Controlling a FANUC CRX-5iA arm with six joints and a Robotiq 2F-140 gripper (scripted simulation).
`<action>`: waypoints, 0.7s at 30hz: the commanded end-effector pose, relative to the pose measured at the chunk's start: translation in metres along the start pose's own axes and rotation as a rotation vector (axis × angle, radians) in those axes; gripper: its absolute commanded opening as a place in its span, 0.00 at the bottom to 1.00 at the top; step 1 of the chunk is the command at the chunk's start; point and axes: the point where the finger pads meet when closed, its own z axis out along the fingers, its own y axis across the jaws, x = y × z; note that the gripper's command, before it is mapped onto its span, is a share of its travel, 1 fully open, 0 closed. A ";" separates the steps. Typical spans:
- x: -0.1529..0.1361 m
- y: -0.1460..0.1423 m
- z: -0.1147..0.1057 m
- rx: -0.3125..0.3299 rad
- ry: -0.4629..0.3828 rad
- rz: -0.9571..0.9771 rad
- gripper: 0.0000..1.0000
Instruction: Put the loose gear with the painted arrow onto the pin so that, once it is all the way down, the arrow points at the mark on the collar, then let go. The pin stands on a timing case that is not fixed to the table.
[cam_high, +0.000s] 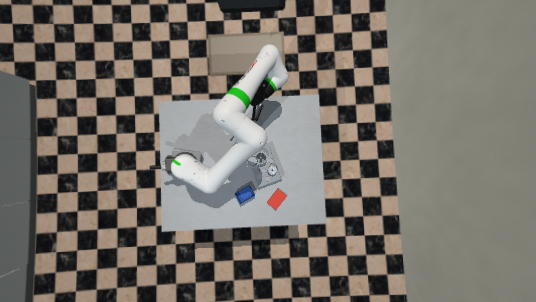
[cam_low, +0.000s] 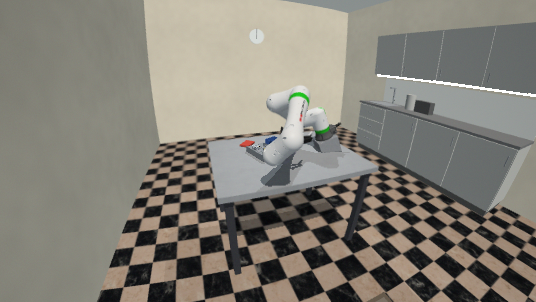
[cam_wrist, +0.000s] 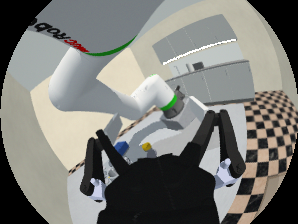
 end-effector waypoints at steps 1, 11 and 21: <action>-0.001 0.002 0.001 -0.018 -0.013 0.017 1.00; -0.008 0.014 0.006 -0.162 -0.100 0.144 1.00; -0.026 0.035 -0.010 -0.543 -0.246 0.438 1.00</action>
